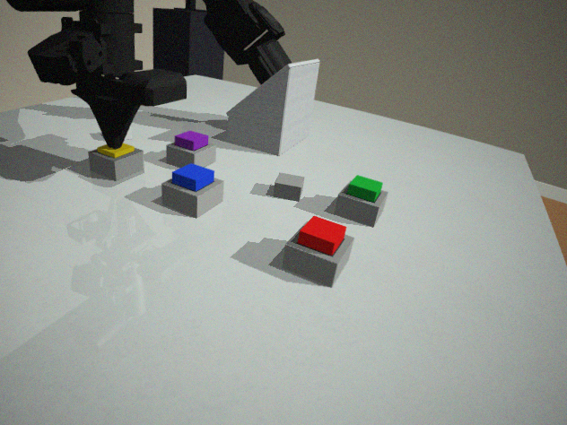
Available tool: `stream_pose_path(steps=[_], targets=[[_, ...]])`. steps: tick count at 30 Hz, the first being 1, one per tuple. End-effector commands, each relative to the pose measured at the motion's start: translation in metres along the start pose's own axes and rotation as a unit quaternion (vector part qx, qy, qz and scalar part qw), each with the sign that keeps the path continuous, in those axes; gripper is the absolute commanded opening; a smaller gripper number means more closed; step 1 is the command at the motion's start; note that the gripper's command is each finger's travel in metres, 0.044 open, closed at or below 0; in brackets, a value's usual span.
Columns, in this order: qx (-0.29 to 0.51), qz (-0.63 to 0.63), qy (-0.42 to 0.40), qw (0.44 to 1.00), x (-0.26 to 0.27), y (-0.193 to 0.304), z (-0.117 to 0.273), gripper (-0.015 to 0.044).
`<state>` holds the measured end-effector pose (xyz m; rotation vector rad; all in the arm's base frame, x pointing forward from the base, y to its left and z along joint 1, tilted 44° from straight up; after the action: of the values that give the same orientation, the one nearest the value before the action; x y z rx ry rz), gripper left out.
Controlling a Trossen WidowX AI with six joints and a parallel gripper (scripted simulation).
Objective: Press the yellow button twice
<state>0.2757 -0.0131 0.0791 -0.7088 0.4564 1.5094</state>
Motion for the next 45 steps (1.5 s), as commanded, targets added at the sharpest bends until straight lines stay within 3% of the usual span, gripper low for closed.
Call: stream_pose_path(steps=[1,5,9,45], targets=[[0.003,0.002,0.002,1.000,0.000,0.001,-0.001,0.0020],[0.000,0.000,0.000,1.000,0.000,0.000,0.003,0.0020],[0.003,0.002,0.001,1.000,0.000,0.001,0.033,0.0020],[0.003,0.002,0.002,1.000,0.000,0.001,-0.001,0.0020]])
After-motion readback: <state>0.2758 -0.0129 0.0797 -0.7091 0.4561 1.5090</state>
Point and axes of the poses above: the point midway between the two fingers, 35 mm back from their tips, its own z axis back along the fingers, its own x axis across the jaws, y = z × x, the point moved 4 cm from there along z, back along the fingers, and after that the axes turned 7 degrees about -z, right-handed, at the moved point
